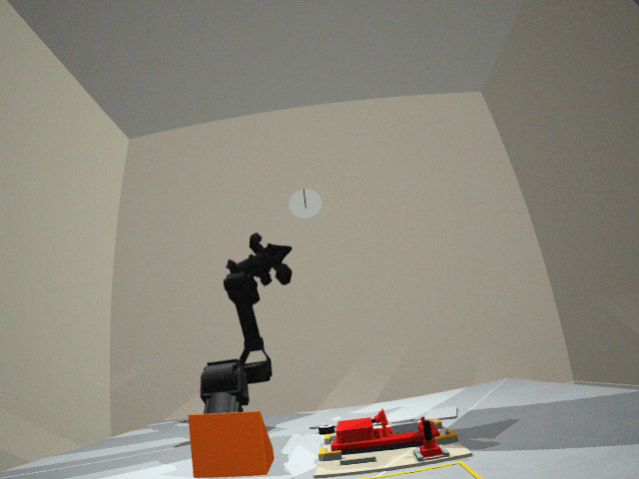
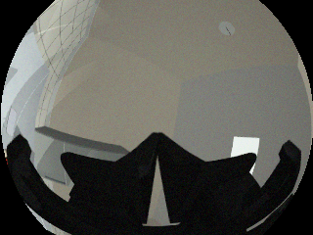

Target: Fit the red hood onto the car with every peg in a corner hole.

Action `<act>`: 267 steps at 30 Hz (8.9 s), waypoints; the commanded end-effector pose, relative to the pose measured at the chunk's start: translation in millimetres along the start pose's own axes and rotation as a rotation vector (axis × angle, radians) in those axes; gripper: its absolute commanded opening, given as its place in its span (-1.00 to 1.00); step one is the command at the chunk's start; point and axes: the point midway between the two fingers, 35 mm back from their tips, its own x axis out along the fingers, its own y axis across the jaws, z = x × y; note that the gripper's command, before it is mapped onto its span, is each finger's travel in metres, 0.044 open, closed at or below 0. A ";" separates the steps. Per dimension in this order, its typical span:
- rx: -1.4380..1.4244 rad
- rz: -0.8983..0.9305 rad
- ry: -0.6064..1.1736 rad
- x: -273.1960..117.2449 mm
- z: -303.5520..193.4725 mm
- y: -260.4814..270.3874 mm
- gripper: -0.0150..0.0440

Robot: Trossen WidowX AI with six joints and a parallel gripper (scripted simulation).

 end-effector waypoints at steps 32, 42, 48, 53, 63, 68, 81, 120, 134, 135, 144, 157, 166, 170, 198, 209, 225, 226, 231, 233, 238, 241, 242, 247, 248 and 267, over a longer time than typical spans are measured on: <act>1.099 -0.118 0.272 12.1 -175.8 14.9 1.00; 1.542 -0.122 0.524 14.9 -248.9 82.9 1.00; 1.740 -0.114 0.674 14.2 -272.6 130.5 1.00; 1.866 -0.107 0.801 9.3 -284.7 165.5 1.00; 2.160 -0.086 1.237 -18.8 -295.6 267.0 1.00; 2.258 -0.077 1.499 -39.1 -287.8 315.5 1.00; 2.263 -0.092 2.301 -110.6 -234.2 411.2 1.00; 1.741 -0.220 3.175 -195.5 -152.5 451.3 1.00; 1.741 -0.220 3.174 -198.5 -149.4 458.7 1.00; 1.741 -0.220 3.174 -198.7 -149.2 459.2 1.00; 1.742 -0.220 3.174 -200.8 -147.1 463.8 1.00; 1.742 -0.219 3.174 -203.9 -144.1 470.4 1.00; 1.743 -0.219 3.175 -206.4 -141.9 474.7 1.00; 1.743 -0.218 3.175 -207.5 -140.9 476.6 1.00; 1.744 -0.216 3.176 -214.3 -135.3 487.9 1.00; 1.744 -0.216 3.176 -216.6 -133.4 492.5 1.00; 1.744 -0.215 3.177 -220.2 -130.5 498.9 1.00; 1.744 -0.215 3.177 -220.4 -130.3 499.3 1.00; 1.745 -0.215 3.177 -221.6 -129.3 501.2 1.00; 1.745 -0.215 3.177 -222.0 -128.9 502.0 1.00; 1.747 -0.212 3.169 -219.9 -130.2 500.8 0.71; 1.747 -0.212 3.169 -219.9 -130.2 500.8 0.64; 1.747 -0.212 3.169 -219.9 -130.2 500.8 0.62; 1.747 -0.212 3.169 -219.9 -130.2 500.8 0.51; 1.747 -0.215 3.170 -220.0 -130.4 500.6 0.42; 1.746 -0.218 3.170 -209.5 -139.1 481.3 -0.49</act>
